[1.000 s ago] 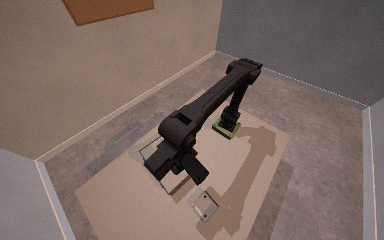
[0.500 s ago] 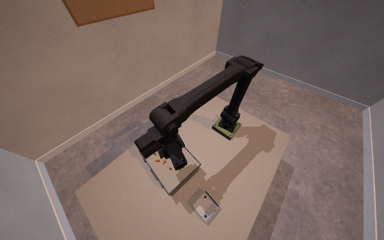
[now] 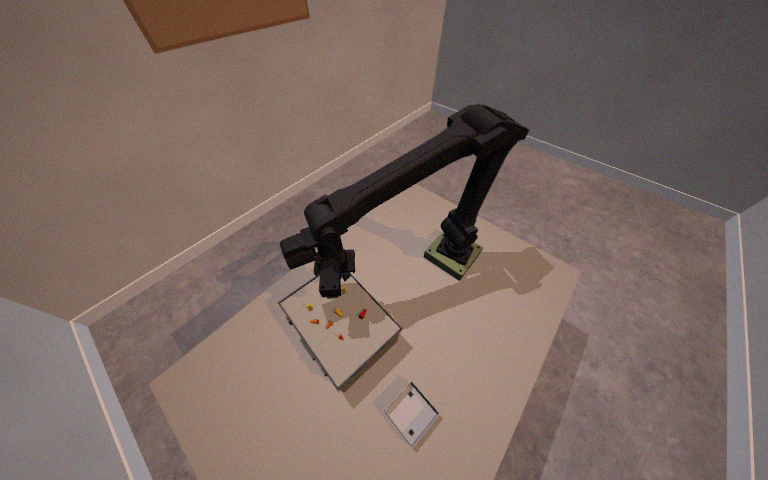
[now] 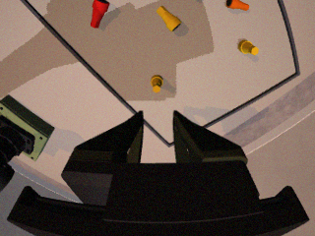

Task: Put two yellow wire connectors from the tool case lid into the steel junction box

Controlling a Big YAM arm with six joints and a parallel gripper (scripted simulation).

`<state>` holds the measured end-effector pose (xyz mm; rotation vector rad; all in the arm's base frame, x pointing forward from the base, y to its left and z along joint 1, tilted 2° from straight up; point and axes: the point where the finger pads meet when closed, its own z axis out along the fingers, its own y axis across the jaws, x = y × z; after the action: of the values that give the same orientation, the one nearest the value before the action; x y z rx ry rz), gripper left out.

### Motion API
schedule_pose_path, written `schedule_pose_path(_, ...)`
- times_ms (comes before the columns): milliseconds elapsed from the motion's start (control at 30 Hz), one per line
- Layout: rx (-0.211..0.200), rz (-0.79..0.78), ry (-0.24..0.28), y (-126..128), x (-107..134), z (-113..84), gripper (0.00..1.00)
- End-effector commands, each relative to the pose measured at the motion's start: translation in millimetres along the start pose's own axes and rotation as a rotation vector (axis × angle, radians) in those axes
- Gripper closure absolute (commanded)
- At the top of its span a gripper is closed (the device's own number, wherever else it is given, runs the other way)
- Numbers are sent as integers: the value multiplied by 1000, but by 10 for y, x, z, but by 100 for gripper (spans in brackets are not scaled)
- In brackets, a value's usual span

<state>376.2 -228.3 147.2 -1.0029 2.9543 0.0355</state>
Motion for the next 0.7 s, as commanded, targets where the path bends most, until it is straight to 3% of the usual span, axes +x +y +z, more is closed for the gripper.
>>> schedule_pose_path(0, 44, 22, -23, -13, -93, -100, 72)
schedule_pose_path(200, 36, 14, -19, -1, -124, -59, 72)
schedule_pose_path(433, 19, 9, -11, 2, -148, 414, 72)
schedule_pose_path(667, 13, 8, -9, 7, -153, 443, 72)
